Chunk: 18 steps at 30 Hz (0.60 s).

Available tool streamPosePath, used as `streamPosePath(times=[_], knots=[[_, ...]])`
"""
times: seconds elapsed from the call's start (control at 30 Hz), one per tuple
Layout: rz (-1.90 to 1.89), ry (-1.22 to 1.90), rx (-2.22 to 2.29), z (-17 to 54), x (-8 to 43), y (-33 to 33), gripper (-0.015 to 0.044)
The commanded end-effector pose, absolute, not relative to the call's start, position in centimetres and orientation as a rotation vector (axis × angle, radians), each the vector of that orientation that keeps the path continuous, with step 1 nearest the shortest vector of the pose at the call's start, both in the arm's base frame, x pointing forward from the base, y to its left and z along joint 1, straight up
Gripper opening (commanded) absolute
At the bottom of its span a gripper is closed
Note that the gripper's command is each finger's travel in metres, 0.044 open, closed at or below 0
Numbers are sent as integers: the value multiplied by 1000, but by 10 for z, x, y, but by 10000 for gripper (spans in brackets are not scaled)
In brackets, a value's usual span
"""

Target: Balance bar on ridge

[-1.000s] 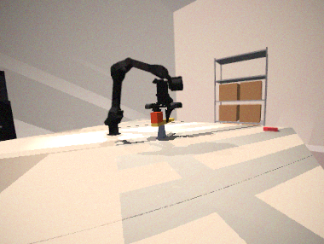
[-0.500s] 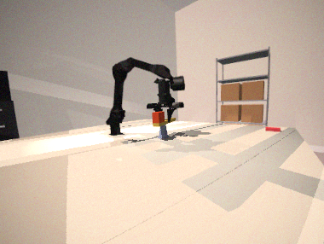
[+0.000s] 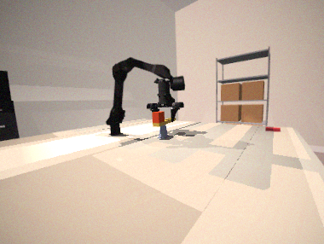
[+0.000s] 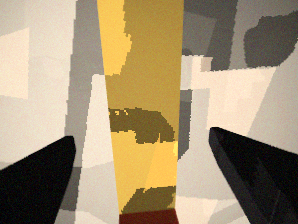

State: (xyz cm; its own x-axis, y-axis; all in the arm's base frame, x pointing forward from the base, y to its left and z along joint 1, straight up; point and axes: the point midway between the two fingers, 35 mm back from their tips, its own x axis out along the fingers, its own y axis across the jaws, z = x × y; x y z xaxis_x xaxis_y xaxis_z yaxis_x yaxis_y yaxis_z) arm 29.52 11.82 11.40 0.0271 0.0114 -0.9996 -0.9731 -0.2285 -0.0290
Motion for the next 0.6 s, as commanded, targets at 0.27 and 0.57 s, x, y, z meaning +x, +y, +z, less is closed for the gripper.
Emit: streamPosePath(times=[0.27,0.57], knots=[[1357,1061,-1385,176,298,119,440],[1356,1060,-1385,214,292,117,440]])
